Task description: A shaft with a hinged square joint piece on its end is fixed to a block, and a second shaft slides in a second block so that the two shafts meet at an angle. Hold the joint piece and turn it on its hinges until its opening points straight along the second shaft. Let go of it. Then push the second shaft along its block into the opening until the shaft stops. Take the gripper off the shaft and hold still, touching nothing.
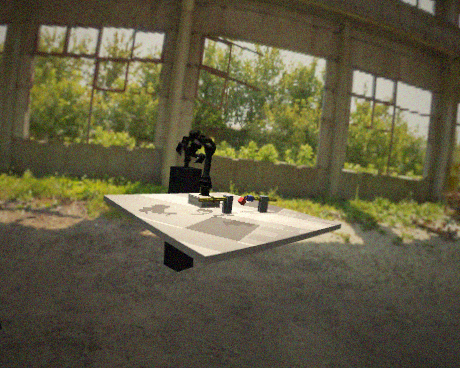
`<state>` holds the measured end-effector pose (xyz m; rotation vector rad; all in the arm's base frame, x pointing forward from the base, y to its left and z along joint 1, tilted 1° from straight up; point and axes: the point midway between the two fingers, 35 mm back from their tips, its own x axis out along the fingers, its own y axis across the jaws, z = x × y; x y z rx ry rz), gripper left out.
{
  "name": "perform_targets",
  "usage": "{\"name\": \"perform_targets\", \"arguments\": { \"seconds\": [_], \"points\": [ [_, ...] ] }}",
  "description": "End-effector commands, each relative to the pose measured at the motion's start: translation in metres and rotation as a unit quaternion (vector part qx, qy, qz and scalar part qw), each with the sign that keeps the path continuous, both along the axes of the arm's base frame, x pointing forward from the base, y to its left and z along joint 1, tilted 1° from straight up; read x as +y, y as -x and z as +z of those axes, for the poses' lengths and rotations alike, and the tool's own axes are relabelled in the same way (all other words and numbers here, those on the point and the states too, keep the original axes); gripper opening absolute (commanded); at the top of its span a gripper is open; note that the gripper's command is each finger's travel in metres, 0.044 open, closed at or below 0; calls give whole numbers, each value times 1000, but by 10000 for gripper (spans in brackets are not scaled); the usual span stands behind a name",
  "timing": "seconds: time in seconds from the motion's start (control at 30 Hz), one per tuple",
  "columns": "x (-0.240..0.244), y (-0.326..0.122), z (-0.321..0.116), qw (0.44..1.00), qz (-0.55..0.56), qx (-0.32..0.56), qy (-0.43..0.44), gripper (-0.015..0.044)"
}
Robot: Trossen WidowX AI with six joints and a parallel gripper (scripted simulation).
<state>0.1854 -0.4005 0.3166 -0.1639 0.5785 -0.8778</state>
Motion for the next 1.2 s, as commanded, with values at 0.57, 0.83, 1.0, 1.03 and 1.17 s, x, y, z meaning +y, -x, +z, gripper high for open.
{"name": "perform_targets", "arguments": {
  "seconds": [0.57, 0.83, 1.0, 1.03, 1.17],
  "points": [
    [224, -147, -115, 940, 150, 81, -295, 440],
    [325, -144, -152, 895, 177, 180, -368, 440],
    [382, -125, -169, 867, 183, 252, -390, 440],
    [392, -120, -173, 861, 183, 266, -392, 440],
    [430, -95, -183, 840, 182, 327, -393, 440]
  ]
}}
